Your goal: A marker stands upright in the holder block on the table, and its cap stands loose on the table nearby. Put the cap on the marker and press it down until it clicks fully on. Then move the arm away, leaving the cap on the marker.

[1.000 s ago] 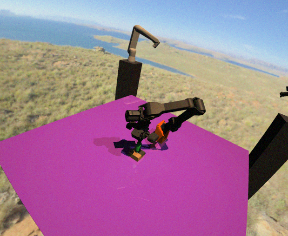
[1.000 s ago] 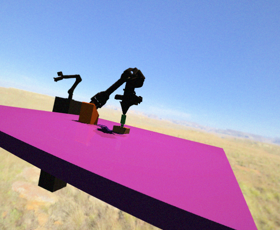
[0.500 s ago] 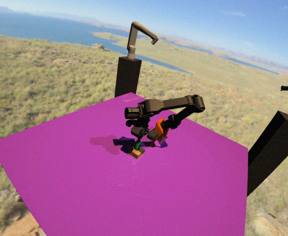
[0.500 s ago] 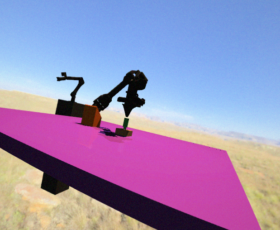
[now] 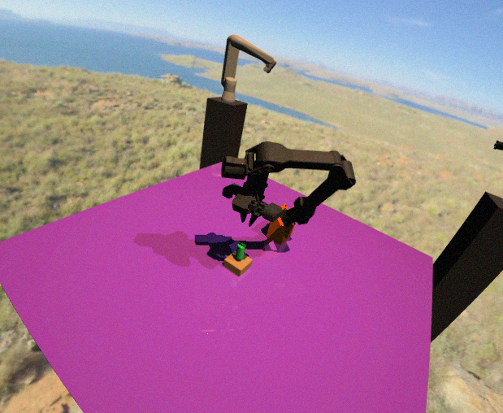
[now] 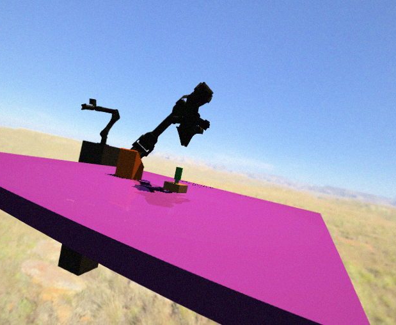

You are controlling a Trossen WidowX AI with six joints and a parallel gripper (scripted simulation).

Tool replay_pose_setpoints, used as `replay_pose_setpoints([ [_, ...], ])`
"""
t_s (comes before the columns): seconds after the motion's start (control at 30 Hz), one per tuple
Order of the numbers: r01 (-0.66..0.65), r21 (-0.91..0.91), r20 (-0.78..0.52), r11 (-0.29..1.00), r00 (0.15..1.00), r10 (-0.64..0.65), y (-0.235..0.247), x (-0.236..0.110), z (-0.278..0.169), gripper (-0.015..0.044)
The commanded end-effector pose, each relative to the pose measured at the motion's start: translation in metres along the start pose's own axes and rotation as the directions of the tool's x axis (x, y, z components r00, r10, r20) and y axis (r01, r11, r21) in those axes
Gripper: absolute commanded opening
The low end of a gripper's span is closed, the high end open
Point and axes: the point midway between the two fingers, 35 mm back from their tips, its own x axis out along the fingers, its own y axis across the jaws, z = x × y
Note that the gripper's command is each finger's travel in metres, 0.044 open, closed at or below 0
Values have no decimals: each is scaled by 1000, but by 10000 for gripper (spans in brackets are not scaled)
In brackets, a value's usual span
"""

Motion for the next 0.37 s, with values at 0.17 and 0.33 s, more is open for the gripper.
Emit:
replay_pose_setpoints([
  [0.17, 1, -4, -4, 1000, 1000, -1, 0, -1, -1, 341],
  [0.33, 1, -4, -4, 1000, 1000, -1, 0, -1, -1, 440],
])
